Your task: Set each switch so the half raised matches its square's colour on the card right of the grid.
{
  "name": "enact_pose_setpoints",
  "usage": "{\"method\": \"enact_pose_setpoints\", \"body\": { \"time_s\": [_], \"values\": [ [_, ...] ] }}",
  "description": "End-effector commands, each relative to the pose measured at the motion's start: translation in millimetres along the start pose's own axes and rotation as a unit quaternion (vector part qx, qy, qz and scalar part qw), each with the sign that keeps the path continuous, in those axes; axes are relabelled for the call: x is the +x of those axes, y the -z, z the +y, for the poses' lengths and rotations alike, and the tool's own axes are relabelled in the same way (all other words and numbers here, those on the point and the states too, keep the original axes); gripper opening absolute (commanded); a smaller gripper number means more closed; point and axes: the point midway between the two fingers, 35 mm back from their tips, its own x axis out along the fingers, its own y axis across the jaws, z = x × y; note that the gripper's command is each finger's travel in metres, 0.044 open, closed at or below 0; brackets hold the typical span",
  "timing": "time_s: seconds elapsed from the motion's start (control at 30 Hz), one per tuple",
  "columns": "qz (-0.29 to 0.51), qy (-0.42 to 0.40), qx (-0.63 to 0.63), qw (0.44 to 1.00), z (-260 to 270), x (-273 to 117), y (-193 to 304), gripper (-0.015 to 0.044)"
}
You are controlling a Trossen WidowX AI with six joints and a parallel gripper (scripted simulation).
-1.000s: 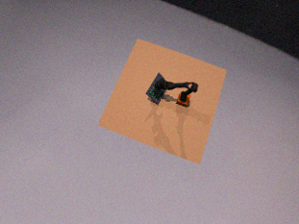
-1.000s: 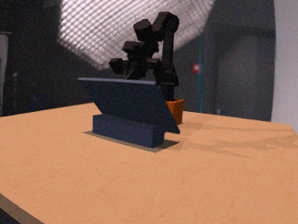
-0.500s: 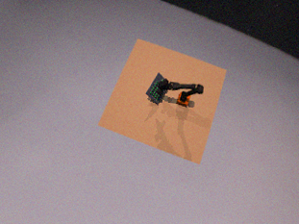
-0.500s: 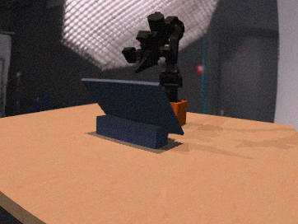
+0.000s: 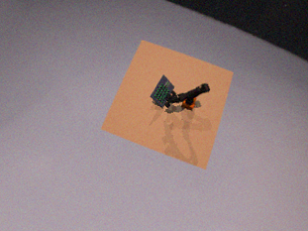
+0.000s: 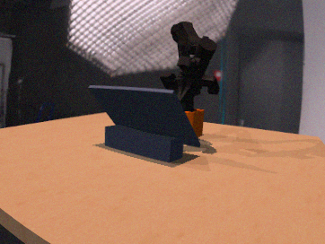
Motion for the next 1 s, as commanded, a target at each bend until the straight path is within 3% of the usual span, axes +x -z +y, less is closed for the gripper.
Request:
{"method": "enact_pose_setpoints", "body": {
  "time_s": [0.0, 0.13, 0.97],
  "values": [
    [-0.007, 0.003, 0.004, 1.000, 1, 5, 5, 0.0000],
    [-0.019, 0.004, 0.004, 1.000, 0, 33, 5, 0.0000],
    [-0.020, 0.004, 0.004, 1.000, 0, 59, 5, 0.0000]
  ]
}}
